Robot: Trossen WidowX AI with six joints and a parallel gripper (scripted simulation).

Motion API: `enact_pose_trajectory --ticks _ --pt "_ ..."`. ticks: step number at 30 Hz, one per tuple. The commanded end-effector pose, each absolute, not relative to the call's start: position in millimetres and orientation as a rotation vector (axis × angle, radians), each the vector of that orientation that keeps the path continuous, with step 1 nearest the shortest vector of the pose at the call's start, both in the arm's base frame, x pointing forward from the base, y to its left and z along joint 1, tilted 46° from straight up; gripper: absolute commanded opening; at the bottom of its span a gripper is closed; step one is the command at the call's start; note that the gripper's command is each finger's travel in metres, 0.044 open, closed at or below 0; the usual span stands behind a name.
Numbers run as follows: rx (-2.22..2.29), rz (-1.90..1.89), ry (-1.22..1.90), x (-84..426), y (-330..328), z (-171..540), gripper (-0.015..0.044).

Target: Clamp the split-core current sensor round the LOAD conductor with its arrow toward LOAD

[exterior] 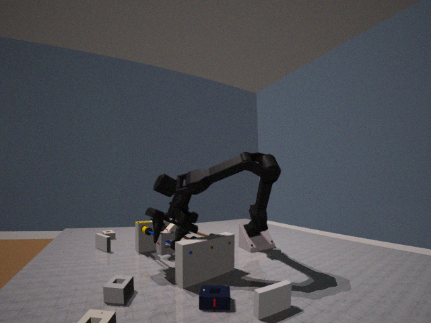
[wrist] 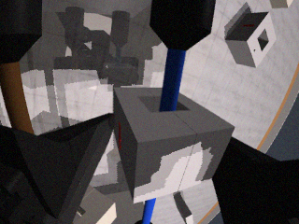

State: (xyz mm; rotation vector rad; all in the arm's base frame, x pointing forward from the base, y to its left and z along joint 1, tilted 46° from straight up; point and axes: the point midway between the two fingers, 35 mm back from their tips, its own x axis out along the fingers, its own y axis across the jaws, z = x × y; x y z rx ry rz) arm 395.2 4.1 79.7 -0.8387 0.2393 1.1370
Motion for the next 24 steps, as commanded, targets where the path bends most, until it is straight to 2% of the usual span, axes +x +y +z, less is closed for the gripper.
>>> enact_pose_trajectory --ticks 1,3,13,24 --pt "-0.835 1.136 0.237 395.0 6.0 78.3 0.0000" --pt "-0.836 1.137 0.237 395.2 7.7 76.6 0.0000" --pt "-0.840 1.133 0.237 395.8 4.2 79.3 0.0263" --pt "-0.840 1.133 0.237 395.8 4.2 79.3 0.0263"
